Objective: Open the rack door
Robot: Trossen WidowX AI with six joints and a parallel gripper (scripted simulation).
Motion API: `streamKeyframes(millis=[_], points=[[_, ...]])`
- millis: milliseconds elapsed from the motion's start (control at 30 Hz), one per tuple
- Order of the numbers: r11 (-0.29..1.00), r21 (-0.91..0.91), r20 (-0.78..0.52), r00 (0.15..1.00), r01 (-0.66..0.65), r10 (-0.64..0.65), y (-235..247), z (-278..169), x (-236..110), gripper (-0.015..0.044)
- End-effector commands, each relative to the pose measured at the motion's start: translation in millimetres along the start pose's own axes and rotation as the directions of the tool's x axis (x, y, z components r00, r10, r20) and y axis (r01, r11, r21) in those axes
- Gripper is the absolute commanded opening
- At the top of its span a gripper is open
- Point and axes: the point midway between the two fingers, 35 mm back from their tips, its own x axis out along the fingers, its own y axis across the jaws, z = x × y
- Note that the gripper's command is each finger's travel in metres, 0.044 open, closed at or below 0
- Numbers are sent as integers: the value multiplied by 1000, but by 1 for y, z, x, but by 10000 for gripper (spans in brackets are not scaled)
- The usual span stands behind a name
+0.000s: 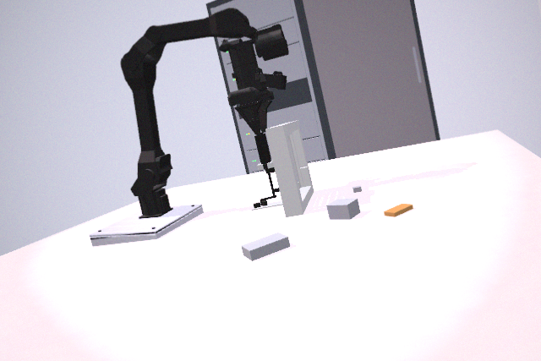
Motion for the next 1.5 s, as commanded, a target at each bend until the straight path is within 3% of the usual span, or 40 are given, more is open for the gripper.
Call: streamKeyframes(millis=[0,833,1067,1467], points=[[1000,1,-8,1000,7,-7,-1,-1,9,296],[1000,1,-8,1000,7,-7,-2,-4,48,296],[1000,1,-8,1000,7,-7,-2,-4,48,112],[1000,1,-8,1000,7,-7,-2,-4,48,32]])
